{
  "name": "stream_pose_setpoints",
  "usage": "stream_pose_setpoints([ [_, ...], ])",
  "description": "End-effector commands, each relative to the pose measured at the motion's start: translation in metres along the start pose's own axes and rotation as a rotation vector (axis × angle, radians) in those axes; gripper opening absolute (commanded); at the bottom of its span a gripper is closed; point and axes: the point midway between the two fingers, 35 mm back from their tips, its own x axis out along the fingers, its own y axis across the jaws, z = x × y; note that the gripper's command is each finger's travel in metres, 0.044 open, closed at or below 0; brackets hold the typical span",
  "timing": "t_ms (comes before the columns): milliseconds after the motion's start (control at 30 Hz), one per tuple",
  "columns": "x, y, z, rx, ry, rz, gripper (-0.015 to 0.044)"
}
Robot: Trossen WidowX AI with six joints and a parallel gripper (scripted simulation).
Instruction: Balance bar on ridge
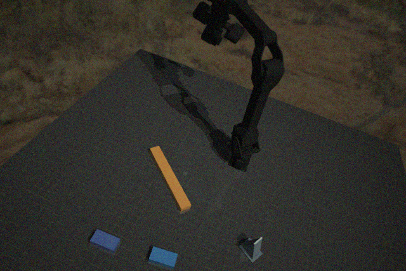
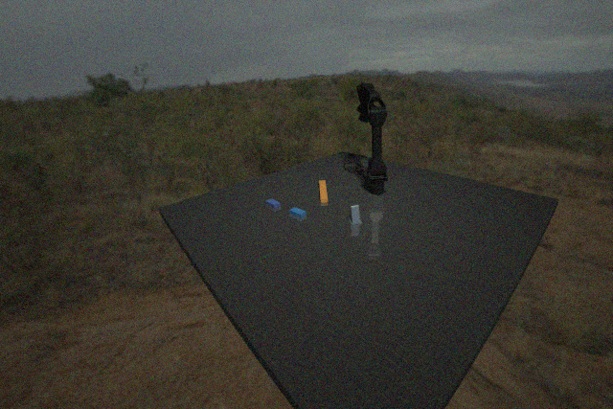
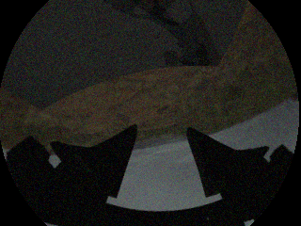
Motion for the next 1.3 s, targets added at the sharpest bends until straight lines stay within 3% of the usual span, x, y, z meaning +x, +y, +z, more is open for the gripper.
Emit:
stream_pose_setpoints([
  [0, -0.007, -0.013, 0.022, -0.015, -0.037, -0.039, 0.0315],
  [633, -0.043, -0.054, 0.133, -0.153, -0.243, -0.173, 0.0315],
  [1267, -0.093, -0.056, 0.244, -0.318, -0.444, -0.253, 0.0315],
])
